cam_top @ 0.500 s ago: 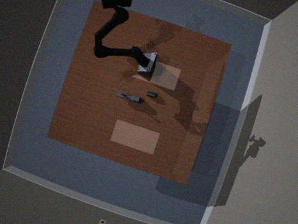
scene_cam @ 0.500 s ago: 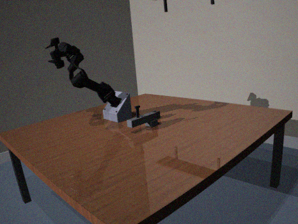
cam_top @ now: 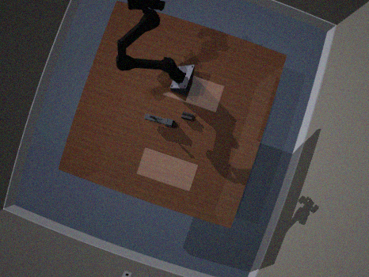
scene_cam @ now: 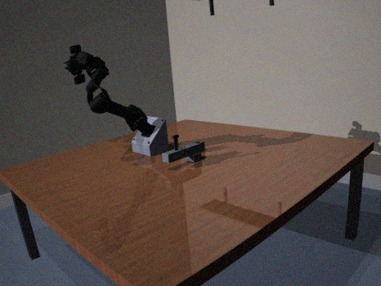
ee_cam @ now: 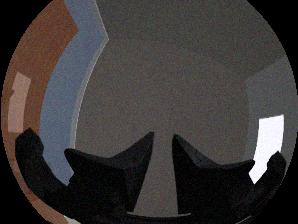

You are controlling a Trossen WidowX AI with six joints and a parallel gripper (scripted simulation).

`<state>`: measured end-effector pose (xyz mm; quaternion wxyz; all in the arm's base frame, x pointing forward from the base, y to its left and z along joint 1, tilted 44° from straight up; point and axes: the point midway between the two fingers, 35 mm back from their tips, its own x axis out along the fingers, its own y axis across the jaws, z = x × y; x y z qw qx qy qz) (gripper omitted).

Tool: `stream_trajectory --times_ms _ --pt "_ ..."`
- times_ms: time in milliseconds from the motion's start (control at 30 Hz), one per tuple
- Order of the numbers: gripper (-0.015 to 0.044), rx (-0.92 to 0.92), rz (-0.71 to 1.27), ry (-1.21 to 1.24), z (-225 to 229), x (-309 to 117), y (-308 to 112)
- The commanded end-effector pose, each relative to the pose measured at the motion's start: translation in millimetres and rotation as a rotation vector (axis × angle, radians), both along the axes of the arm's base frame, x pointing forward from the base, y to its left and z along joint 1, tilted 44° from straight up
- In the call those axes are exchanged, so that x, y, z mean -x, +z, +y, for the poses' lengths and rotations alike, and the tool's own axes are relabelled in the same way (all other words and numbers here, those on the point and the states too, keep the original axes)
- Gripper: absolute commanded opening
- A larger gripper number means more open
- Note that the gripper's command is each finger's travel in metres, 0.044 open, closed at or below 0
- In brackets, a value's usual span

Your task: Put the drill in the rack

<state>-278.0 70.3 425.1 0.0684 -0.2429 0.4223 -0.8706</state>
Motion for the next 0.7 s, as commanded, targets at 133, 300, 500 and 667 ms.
stream_trajectory --times_ms 133,300,500,667 --pt "0.0 0.188 -0.091 -0.257 84.3 -4.9 -19.2" --pt "0.0 0.28 -0.118 -0.396 127.6 -17.8 -27.5" --pt "0.0 0.483 -0.163 -0.605 192.8 -42.5 -48.9" --pt "0.0 0.711 -0.187 -0.846 256.2 -88.3 -78.3"
